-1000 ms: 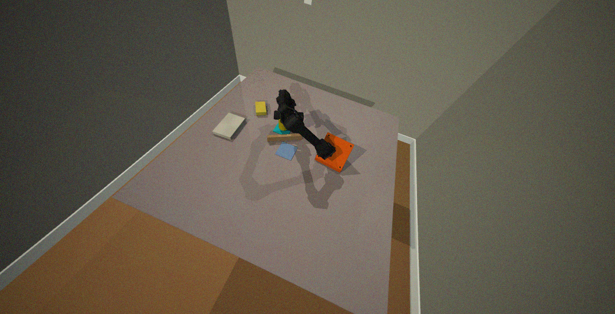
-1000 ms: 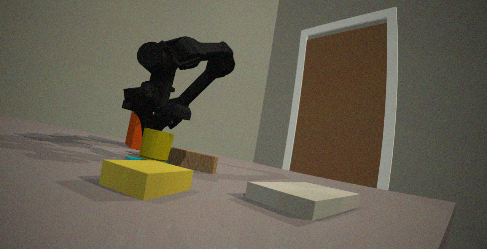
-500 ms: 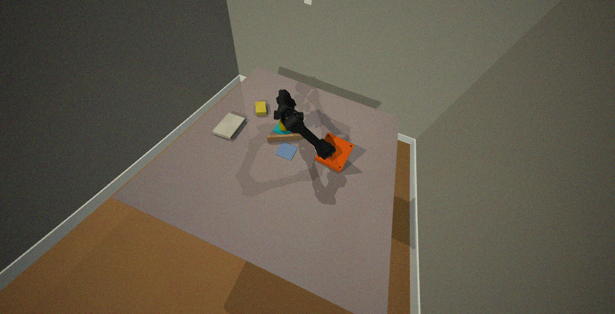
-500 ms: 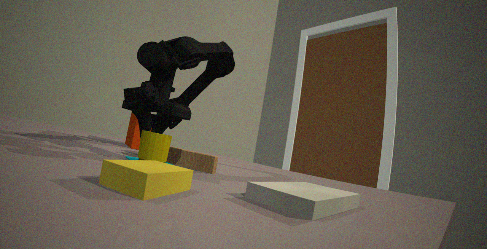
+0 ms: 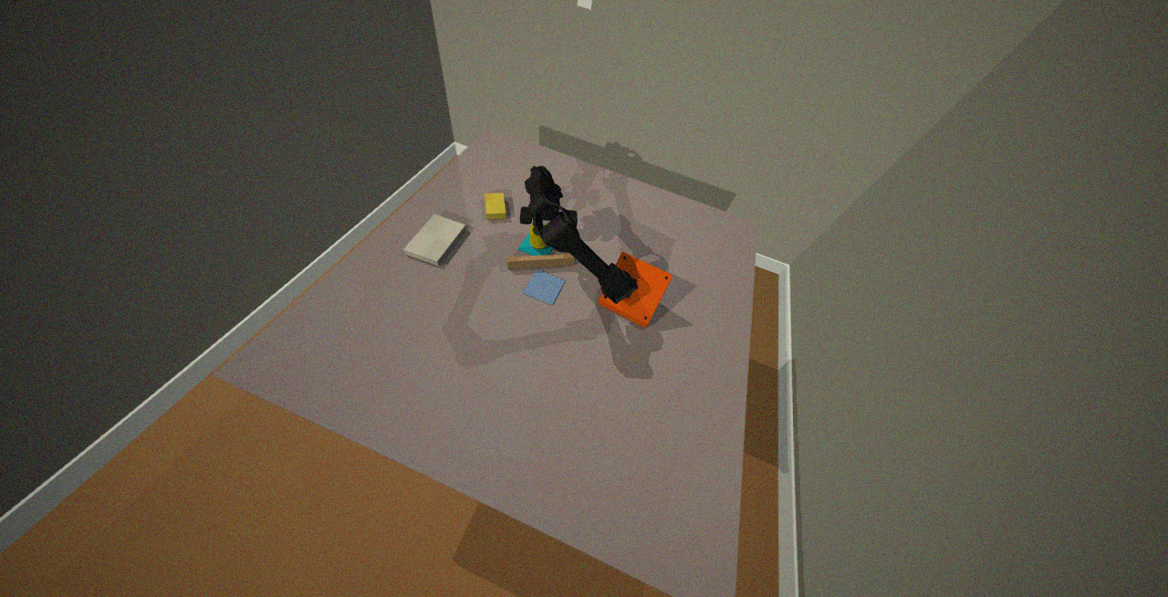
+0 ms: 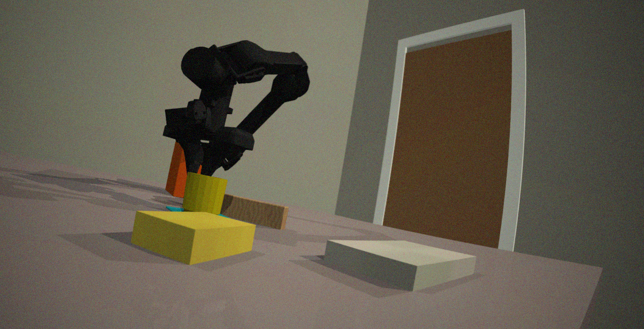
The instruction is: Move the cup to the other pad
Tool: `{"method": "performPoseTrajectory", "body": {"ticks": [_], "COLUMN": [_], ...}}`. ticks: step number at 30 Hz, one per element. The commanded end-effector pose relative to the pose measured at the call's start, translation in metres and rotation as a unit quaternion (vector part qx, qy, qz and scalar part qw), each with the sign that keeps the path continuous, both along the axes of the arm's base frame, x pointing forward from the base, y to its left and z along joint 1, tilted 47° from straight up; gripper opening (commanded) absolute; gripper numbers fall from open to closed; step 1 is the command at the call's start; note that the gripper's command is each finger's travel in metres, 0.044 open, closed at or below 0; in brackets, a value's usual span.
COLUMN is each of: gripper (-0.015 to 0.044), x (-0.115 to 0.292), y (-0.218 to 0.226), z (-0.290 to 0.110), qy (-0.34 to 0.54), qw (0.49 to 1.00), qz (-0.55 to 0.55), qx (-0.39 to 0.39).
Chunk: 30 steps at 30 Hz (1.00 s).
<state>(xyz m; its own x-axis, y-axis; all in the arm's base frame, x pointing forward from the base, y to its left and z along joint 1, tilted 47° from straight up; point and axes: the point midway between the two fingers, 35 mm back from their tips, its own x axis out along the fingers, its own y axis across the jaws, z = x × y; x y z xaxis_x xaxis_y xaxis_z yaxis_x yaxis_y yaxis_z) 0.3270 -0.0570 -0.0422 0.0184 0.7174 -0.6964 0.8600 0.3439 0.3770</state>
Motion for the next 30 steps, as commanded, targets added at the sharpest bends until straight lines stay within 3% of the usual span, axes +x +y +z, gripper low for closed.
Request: {"method": "performPoseTrajectory", "body": {"ticks": [1, 22, 30], "gripper": [0.0146, 0.0146, 0.0356], "x": [0.001, -0.001, -0.001], "y": [-0.005, -0.026, -0.023], "z": [0.004, 0.025, 0.022], "qy": [-0.002, 0.0, 0.002], "qw": [1.0, 1.0, 1.0], "qz": [0.002, 0.001, -0.001], "qx": [-0.003, -0.001, 0.002]}}
